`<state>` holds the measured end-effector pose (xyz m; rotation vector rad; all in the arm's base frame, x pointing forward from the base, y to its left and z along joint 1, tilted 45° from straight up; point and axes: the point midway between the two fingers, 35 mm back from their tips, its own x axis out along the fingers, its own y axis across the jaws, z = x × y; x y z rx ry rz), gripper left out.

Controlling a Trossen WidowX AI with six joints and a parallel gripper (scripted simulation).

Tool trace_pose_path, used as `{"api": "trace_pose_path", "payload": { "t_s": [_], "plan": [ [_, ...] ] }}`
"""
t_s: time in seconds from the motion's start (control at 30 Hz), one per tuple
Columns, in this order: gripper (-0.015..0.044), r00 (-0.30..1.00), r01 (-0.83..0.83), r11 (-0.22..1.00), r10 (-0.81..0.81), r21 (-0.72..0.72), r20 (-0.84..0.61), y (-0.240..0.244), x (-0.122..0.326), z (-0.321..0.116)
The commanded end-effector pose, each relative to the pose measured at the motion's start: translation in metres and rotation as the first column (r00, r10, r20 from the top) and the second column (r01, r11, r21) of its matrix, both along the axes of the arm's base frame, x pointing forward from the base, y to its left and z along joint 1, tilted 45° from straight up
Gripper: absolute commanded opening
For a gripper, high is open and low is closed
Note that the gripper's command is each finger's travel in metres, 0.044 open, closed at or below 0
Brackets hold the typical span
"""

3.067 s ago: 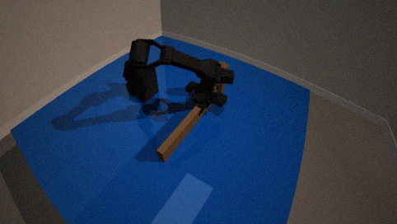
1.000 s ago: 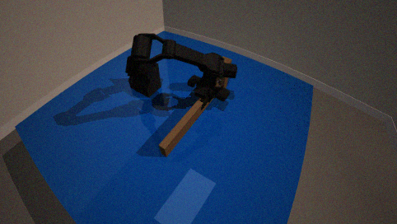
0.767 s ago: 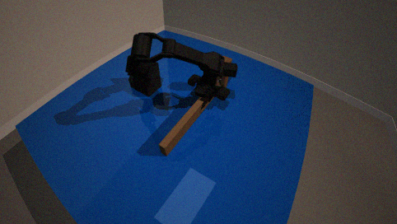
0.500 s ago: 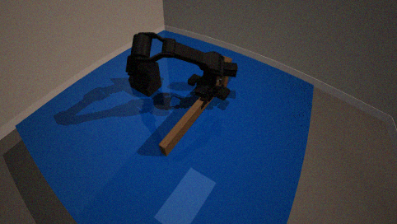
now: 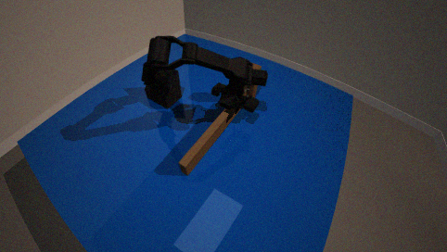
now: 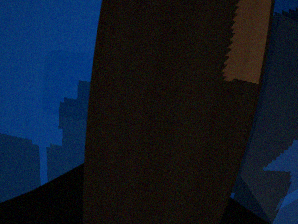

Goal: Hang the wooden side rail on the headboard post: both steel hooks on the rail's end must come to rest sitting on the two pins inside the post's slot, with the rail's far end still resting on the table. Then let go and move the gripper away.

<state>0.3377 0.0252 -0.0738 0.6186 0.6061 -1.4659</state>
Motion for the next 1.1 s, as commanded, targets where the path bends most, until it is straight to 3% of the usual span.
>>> {"api": "trace_pose_path", "payload": {
  "t_s": [0.0, 1.07],
  "plan": [
    [0.0, 1.0, -0.004, 1.0, 0.004, 0.002, 0.014, 0.0046, 0.0026, 0.003],
    [0.0, 1.0, -0.004, 1.0, 0.004, 0.002, 0.014, 0.0084, 0.0025, 0.0068]
  ]
}}
